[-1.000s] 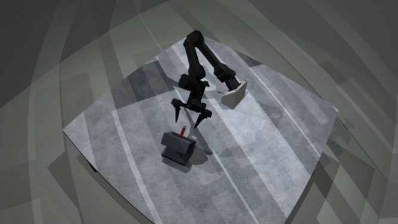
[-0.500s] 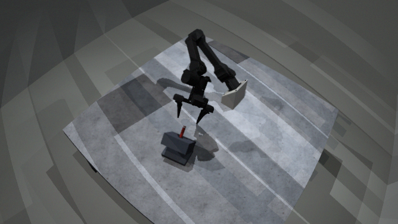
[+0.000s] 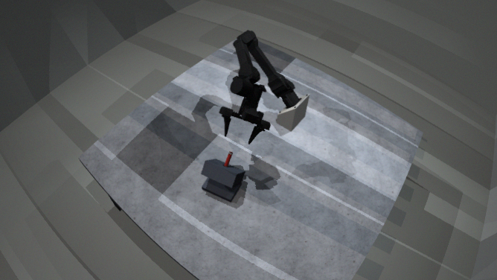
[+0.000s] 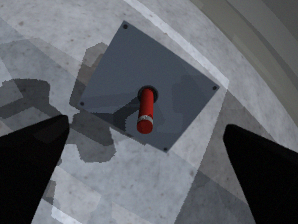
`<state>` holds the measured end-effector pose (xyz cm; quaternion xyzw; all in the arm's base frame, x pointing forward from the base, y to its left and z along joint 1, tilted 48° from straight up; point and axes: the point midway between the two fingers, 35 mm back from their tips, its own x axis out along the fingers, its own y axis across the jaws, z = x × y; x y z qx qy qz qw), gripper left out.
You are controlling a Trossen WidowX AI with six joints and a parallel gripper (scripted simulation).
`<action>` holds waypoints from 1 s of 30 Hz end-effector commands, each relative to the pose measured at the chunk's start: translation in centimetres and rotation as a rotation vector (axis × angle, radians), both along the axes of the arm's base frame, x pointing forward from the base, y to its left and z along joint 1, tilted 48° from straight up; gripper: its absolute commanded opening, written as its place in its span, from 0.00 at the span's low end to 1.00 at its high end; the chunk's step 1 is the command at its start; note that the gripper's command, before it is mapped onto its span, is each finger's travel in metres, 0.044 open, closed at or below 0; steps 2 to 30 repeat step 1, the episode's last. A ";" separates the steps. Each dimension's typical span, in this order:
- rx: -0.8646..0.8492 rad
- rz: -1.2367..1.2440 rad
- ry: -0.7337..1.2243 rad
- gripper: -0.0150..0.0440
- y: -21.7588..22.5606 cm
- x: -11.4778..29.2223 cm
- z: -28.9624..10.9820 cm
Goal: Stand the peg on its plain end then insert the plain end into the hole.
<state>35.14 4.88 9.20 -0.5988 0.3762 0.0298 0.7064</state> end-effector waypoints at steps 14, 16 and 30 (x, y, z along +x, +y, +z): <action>0.000 -0.006 -0.008 1.00 0.2 -0.5 0.6; 0.000 -0.006 -0.008 1.00 0.2 -0.5 0.6; 0.000 -0.006 -0.008 1.00 0.2 -0.5 0.6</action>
